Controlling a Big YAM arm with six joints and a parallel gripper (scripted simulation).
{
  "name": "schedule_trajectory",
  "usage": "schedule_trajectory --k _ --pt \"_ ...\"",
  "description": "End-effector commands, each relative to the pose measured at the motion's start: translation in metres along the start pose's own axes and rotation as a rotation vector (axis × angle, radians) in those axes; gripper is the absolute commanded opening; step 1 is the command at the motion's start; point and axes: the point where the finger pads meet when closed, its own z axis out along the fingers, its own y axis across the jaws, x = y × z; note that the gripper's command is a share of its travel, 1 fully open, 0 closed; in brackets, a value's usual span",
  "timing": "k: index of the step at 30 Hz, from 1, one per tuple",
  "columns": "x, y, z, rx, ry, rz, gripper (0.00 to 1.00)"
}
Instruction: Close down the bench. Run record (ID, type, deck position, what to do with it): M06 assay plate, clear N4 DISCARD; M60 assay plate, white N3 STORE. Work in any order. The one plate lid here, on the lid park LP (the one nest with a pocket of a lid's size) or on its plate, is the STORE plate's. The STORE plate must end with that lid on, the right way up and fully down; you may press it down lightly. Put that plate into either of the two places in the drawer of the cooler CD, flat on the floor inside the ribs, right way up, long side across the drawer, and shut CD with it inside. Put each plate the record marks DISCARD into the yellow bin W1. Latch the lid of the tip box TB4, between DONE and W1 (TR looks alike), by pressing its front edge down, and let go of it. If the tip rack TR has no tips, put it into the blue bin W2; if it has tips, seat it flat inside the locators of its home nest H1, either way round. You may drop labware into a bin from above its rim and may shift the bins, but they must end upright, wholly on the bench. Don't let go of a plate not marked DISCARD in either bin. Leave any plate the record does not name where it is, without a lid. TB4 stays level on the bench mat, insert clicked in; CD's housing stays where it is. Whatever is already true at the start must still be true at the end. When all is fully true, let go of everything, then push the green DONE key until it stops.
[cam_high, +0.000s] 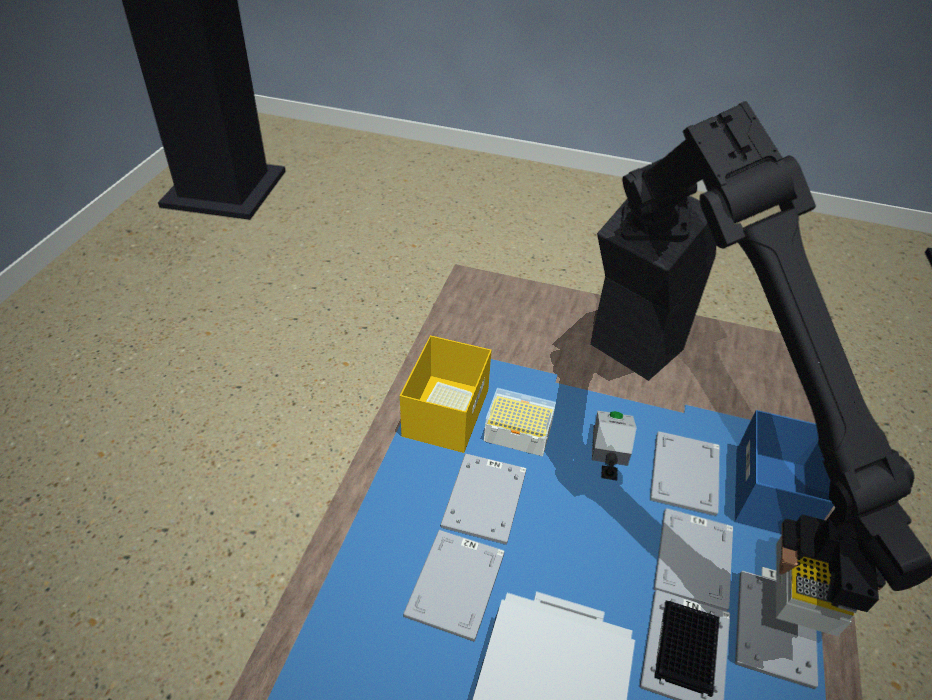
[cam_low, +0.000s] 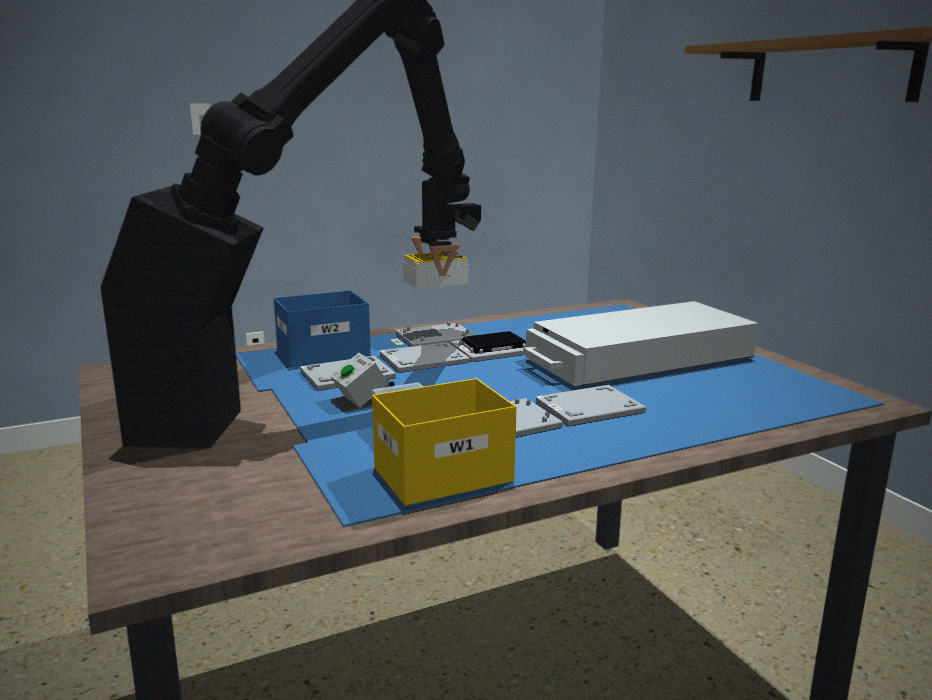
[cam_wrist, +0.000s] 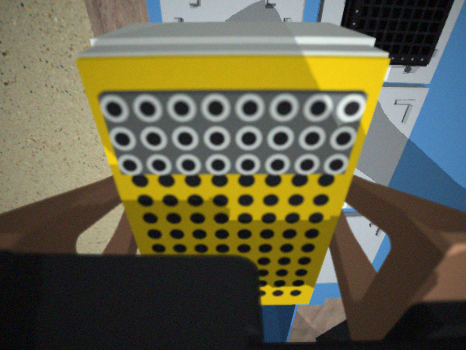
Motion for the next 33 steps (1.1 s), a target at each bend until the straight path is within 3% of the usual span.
schedule_trajectory --k 1,33 --pt "-0.028 0.005 0.000 -0.020 -0.042 0.036 0.00" --pt "-0.028 0.005 0.040 -0.020 -0.040 0.021 0.00"
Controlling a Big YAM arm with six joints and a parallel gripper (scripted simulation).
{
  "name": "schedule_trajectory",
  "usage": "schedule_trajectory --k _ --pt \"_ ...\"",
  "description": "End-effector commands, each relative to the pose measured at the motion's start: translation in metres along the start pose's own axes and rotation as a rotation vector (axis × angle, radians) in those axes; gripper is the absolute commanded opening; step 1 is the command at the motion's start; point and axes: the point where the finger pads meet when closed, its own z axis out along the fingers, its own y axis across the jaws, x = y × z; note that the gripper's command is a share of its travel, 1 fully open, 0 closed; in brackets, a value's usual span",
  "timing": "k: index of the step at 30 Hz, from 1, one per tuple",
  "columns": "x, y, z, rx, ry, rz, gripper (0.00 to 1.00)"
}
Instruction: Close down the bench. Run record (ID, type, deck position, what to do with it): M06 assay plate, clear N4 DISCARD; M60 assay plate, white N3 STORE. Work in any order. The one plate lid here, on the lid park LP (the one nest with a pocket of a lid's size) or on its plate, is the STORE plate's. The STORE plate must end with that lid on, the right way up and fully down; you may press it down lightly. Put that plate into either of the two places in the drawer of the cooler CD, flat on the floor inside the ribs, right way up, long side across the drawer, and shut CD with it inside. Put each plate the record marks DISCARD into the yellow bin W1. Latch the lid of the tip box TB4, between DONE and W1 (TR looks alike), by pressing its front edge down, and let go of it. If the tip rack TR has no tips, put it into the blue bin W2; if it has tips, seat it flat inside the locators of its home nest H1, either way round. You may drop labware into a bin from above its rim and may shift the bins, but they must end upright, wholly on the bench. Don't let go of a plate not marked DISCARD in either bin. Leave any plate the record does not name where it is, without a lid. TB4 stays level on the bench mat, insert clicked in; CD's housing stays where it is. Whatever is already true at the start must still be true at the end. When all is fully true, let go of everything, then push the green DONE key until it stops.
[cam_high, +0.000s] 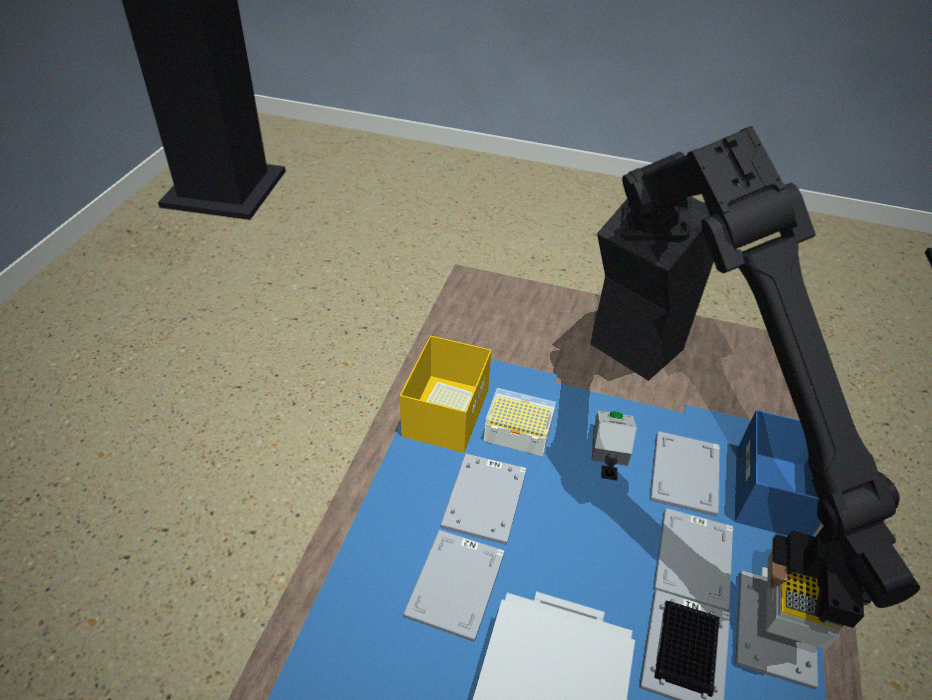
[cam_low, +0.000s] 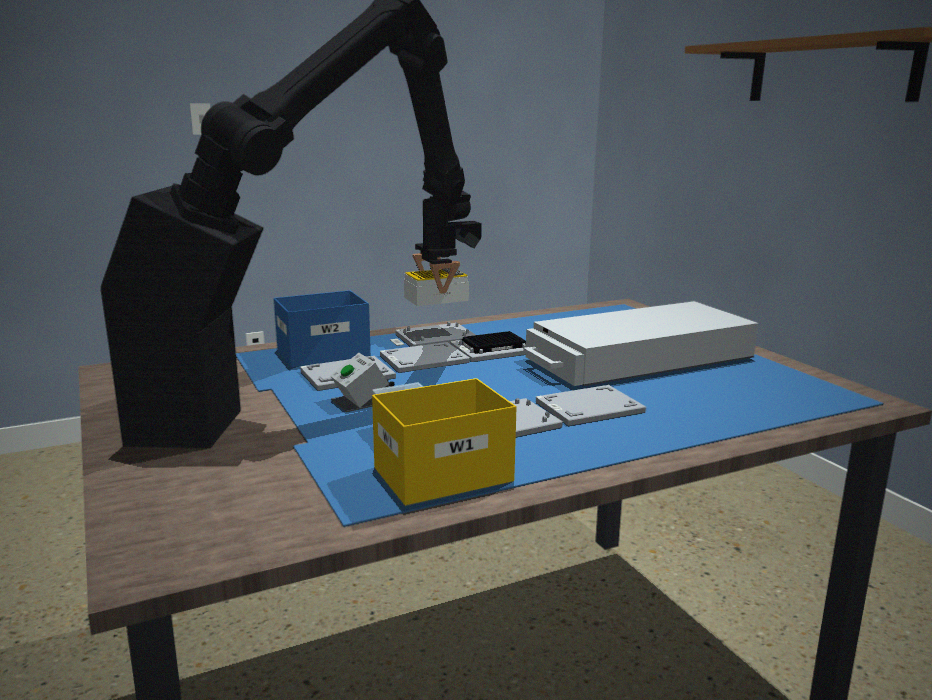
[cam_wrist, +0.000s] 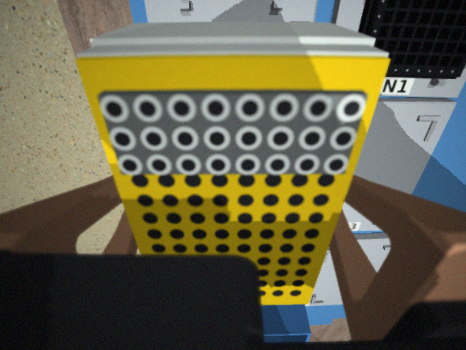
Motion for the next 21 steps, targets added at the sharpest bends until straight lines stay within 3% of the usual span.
schedule_trajectory --k 1,21 --pt "-0.026 0.006 -0.001 -0.023 -0.040 0.013 0.00" --pt "-0.025 0.008 0.023 -0.024 -0.040 0.008 0.00"
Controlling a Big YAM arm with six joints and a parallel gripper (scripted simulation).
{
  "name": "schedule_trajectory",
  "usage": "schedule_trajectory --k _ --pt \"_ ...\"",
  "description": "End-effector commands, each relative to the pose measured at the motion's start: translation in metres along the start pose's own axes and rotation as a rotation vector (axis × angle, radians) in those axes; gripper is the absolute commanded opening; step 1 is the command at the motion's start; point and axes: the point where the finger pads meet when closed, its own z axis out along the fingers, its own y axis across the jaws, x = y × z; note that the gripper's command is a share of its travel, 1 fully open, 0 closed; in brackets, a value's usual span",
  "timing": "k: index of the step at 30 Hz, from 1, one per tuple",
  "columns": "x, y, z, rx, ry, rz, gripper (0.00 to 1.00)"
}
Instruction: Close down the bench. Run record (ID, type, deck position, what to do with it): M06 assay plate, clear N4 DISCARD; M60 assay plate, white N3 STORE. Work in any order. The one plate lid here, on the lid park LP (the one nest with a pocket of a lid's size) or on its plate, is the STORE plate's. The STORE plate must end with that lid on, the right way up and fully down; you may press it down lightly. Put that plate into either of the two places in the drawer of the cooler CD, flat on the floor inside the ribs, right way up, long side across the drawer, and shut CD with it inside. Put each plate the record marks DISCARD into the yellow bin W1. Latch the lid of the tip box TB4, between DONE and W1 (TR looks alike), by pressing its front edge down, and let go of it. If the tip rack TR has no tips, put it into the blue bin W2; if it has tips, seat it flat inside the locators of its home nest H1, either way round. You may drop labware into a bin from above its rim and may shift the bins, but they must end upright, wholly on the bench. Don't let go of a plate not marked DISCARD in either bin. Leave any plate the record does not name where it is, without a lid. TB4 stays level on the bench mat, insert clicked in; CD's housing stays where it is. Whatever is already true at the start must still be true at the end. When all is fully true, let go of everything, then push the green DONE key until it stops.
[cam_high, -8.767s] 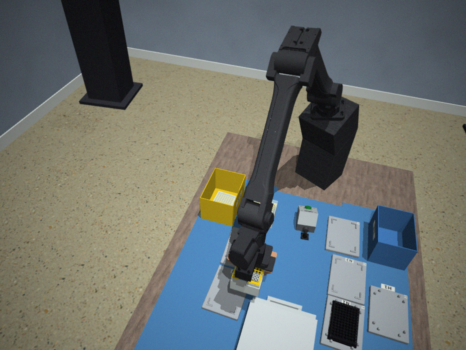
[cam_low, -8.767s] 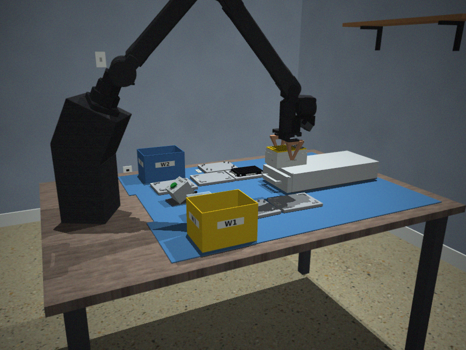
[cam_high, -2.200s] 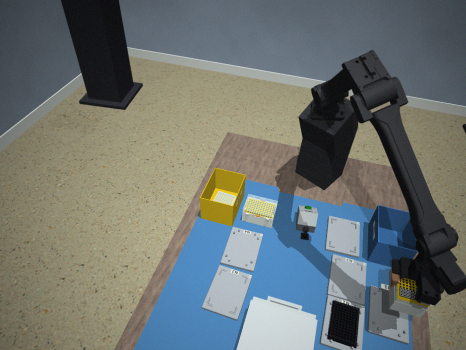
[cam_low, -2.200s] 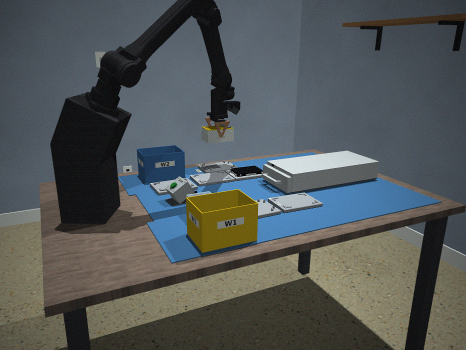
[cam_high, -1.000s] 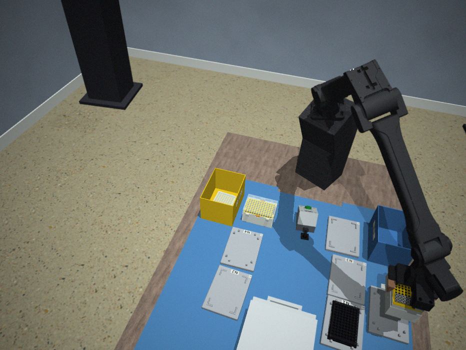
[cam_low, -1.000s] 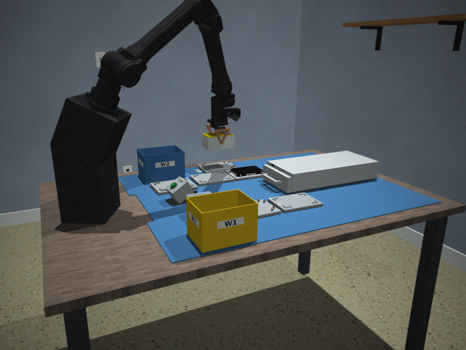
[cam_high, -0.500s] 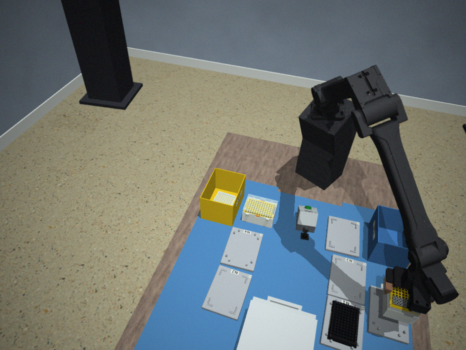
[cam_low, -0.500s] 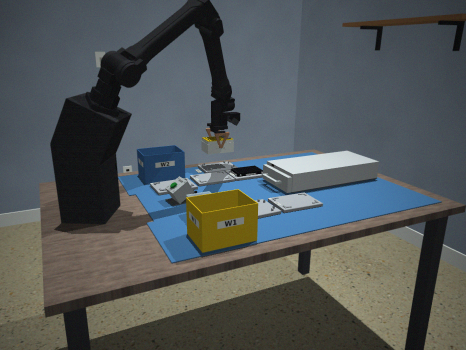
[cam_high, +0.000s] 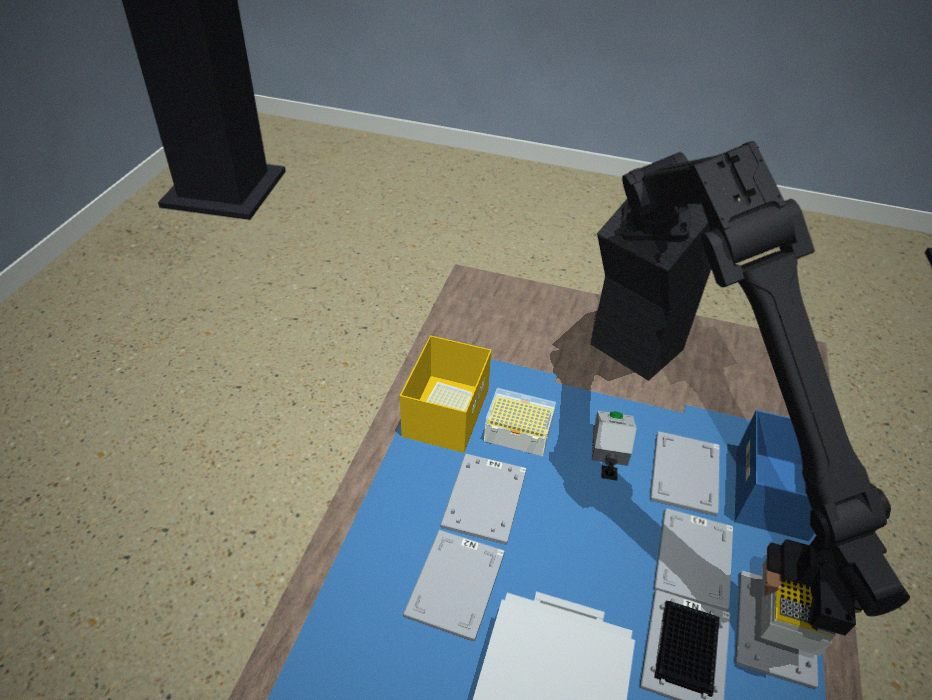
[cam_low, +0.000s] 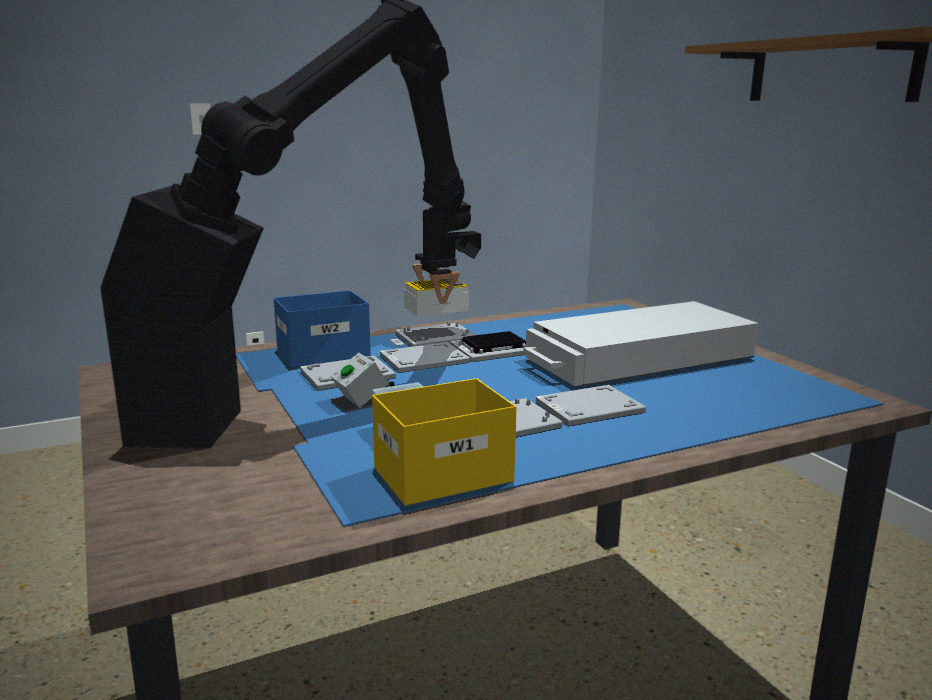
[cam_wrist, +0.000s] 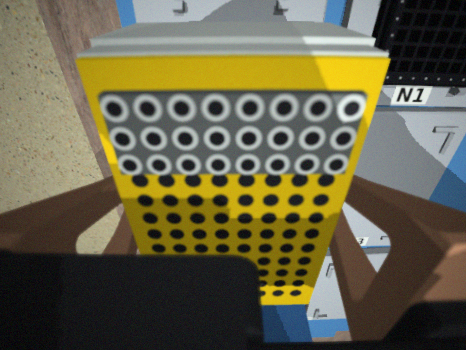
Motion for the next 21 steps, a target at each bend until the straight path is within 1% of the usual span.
schedule_trajectory --k 1,12,15,21 --pt "-0.027 0.006 0.001 -0.024 -0.041 0.013 0.00" --pt "-0.027 0.005 0.017 -0.023 -0.041 0.013 0.00" --pt "-0.025 0.008 0.017 -0.025 -0.042 0.009 0.00" --pt "-0.027 0.005 0.026 -0.022 -0.041 0.013 0.00"
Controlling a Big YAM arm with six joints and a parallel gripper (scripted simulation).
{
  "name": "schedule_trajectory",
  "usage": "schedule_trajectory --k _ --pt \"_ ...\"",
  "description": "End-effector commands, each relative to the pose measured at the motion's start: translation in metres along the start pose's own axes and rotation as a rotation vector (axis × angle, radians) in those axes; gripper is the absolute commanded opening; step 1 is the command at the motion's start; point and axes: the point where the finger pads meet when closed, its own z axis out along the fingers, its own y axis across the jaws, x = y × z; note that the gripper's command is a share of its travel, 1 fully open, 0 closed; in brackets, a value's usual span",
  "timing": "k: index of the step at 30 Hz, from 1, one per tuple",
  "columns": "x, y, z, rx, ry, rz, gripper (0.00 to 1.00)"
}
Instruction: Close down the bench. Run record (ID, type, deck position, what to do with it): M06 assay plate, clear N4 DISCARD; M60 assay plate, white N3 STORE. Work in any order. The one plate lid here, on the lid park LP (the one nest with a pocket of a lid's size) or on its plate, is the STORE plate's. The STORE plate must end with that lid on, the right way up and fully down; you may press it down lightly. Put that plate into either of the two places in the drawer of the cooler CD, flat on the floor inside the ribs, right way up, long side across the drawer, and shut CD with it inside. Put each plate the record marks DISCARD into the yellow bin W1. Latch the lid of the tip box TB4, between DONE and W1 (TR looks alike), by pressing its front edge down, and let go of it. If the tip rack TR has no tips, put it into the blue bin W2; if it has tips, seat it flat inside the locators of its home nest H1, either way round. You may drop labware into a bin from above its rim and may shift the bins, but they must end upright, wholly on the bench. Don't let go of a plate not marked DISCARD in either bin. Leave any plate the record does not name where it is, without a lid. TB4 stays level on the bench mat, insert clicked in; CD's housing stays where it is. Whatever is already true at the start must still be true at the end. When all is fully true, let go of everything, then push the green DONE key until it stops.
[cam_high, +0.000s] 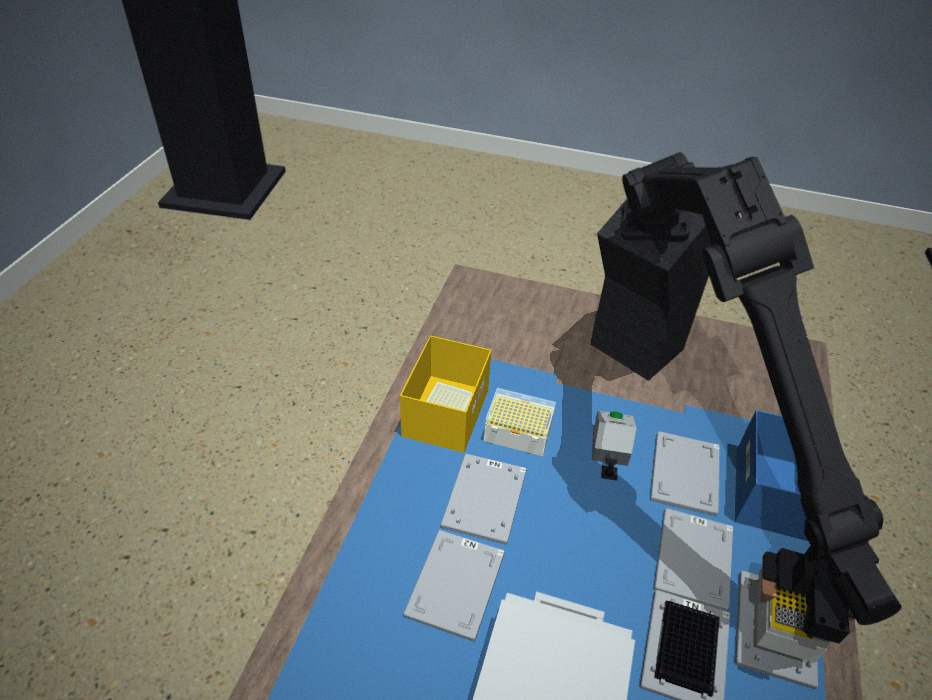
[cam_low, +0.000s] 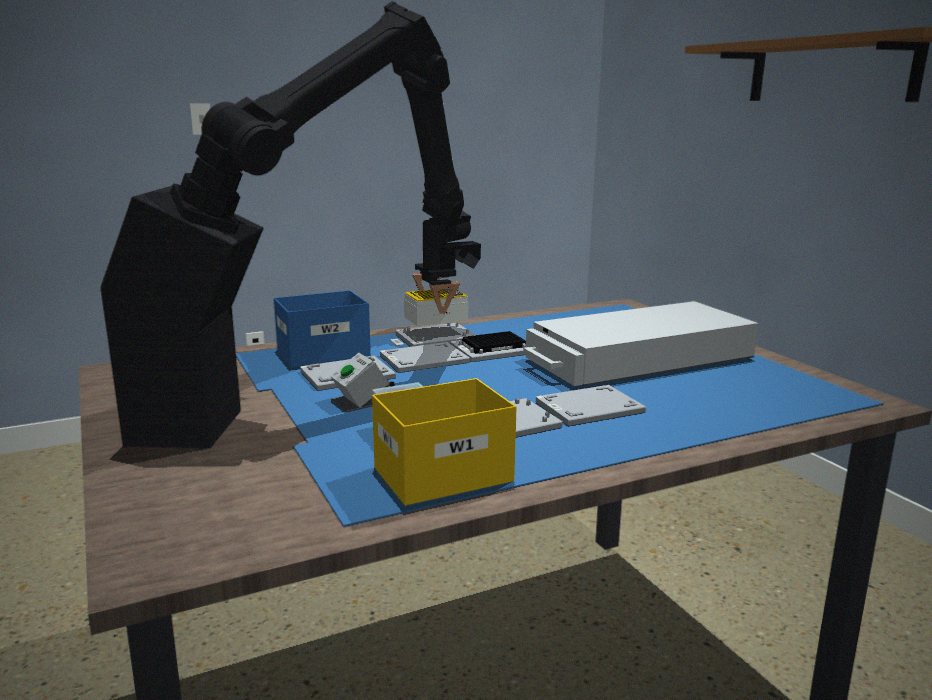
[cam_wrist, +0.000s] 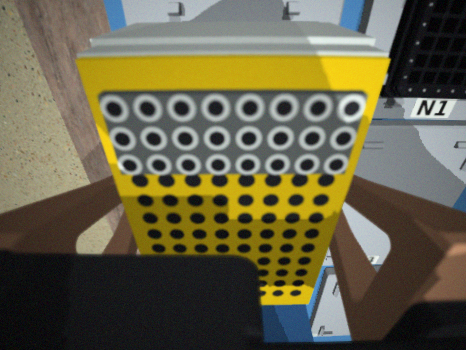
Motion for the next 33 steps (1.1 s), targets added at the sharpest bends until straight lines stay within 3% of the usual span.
schedule_trajectory --k 1,14,33 --pt "-0.026 0.003 0.004 -0.020 -0.039 0.014 0.00" --pt "-0.026 0.003 0.018 -0.020 -0.039 0.013 0.00" --pt "-0.024 0.002 0.019 -0.014 -0.028 0.008 0.00"
